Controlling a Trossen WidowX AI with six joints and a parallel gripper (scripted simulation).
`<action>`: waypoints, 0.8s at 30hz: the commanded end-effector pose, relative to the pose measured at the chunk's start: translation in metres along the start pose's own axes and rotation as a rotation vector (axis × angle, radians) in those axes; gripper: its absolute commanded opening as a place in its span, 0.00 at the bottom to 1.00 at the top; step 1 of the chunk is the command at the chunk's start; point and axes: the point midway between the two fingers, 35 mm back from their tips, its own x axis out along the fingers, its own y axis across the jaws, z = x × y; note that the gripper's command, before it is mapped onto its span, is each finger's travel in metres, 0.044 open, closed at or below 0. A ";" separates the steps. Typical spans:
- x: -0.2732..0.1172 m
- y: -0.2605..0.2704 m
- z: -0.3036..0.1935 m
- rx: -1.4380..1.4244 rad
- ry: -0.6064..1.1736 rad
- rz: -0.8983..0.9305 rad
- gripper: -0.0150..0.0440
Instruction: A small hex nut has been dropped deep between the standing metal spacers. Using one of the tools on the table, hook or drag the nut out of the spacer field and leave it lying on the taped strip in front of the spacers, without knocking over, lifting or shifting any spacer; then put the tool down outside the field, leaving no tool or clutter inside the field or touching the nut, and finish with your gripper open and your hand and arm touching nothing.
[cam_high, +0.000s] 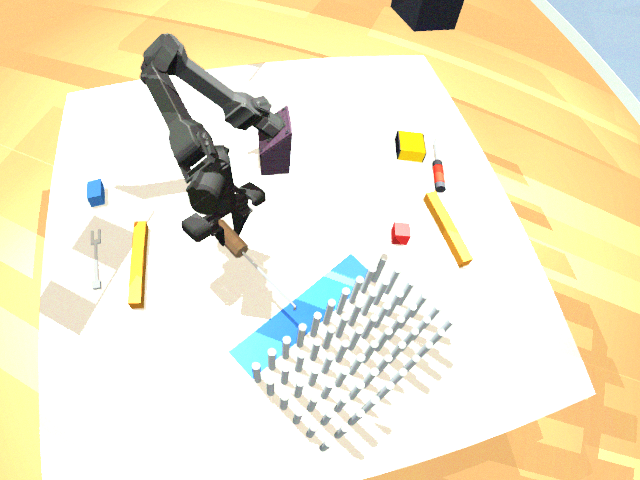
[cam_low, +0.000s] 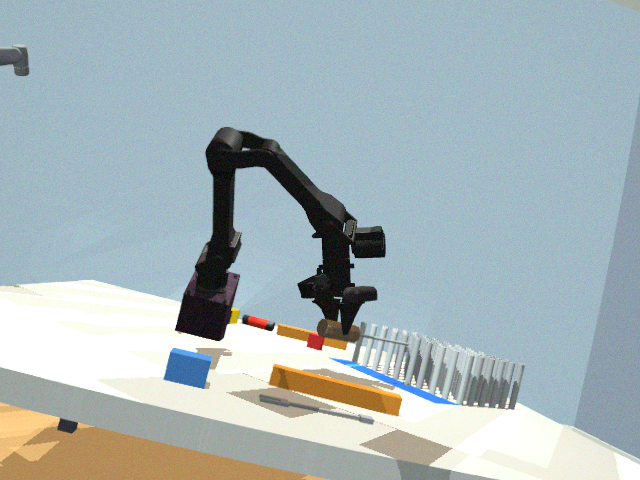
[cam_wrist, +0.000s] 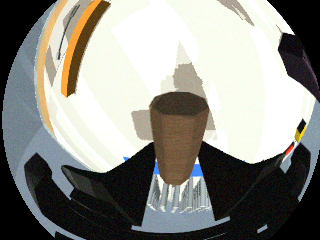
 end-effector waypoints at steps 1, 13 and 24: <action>-0.026 0.007 -0.009 0.011 0.009 0.010 0.25; -0.063 0.009 -0.017 -0.002 0.001 0.009 0.25; -0.052 0.030 0.014 -0.049 -0.027 -0.056 0.25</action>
